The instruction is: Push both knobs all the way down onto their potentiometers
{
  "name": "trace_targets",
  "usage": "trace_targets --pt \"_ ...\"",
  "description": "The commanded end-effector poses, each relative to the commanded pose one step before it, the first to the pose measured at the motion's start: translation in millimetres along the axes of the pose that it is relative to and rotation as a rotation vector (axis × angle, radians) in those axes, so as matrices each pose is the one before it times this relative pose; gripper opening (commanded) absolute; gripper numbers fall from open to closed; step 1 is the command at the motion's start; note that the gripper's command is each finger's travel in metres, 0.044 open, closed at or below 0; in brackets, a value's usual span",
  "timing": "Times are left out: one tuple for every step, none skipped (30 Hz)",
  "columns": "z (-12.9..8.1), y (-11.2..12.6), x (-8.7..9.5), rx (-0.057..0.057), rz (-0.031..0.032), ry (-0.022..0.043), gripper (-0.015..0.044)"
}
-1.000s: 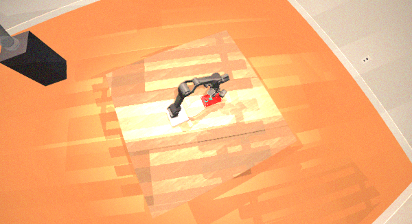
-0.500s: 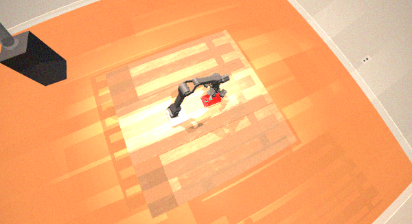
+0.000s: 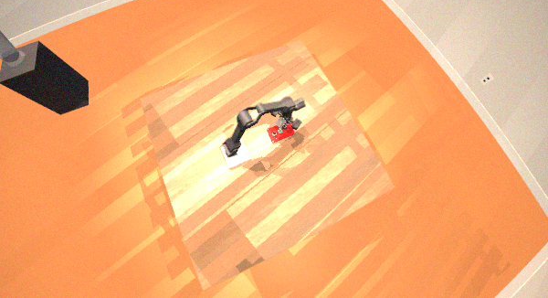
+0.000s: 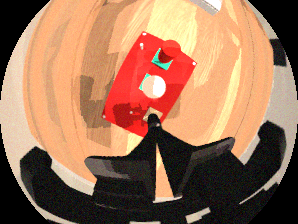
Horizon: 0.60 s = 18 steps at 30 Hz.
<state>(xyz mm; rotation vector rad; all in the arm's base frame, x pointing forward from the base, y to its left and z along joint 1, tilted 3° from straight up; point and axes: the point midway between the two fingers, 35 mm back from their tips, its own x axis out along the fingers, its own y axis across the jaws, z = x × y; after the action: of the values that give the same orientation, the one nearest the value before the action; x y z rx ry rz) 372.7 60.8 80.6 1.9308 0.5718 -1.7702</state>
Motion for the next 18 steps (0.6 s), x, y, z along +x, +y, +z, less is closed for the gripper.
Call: trace_targets --pt "-1.13 0.62 5.29 0.0028 -0.00623 -0.01325 0.0000" --pt "-0.04 0.02 -1.58 0.0000 0.00000 0.00001 0.0000" --pt "-0.03 0.02 -1.60 0.0000 0.00000 0.00001 0.0000" --pt "-0.03 0.01 -1.64 0.0000 0.00000 0.00001 0.0000" --pt "-0.02 0.01 -1.56 0.0000 0.00000 0.00001 0.0000" --pt "-0.01 0.01 -1.58 0.0000 0.00000 0.00000 0.0000" --pt "-0.01 0.00 -1.61 0.0000 0.00000 0.00000 0.0000" --pt "0.00 0.00 -1.65 0.0000 0.00000 0.00000 0.0000" --pt "0.00 0.00 -1.54 0.0000 0.00000 0.00000 0.0000" --pt "0.01 0.00 -1.56 0.0000 0.00000 0.00000 0.0000" --pt "0.02 -0.01 -1.61 0.0000 0.00000 0.00000 0.0000" --pt "0.02 -0.01 -1.65 0.0000 0.00000 0.00000 0.0000" --pt "0.02 -0.01 -1.50 0.0000 0.00000 0.00000 0.0000" --pt "0.03 -0.02 -1.48 0.0000 0.00000 0.00000 0.0000" --pt "0.04 -0.02 -1.47 0.0000 0.00000 0.00000 0.0000" --pt "0.04 -0.02 -1.48 0.0000 0.00000 0.00000 0.0000" --pt "0.05 -0.03 -1.49 0.0000 0.00000 0.00000 0.0000" --pt "0.06 -0.03 -1.48 0.0000 0.00000 0.00000 0.0000"
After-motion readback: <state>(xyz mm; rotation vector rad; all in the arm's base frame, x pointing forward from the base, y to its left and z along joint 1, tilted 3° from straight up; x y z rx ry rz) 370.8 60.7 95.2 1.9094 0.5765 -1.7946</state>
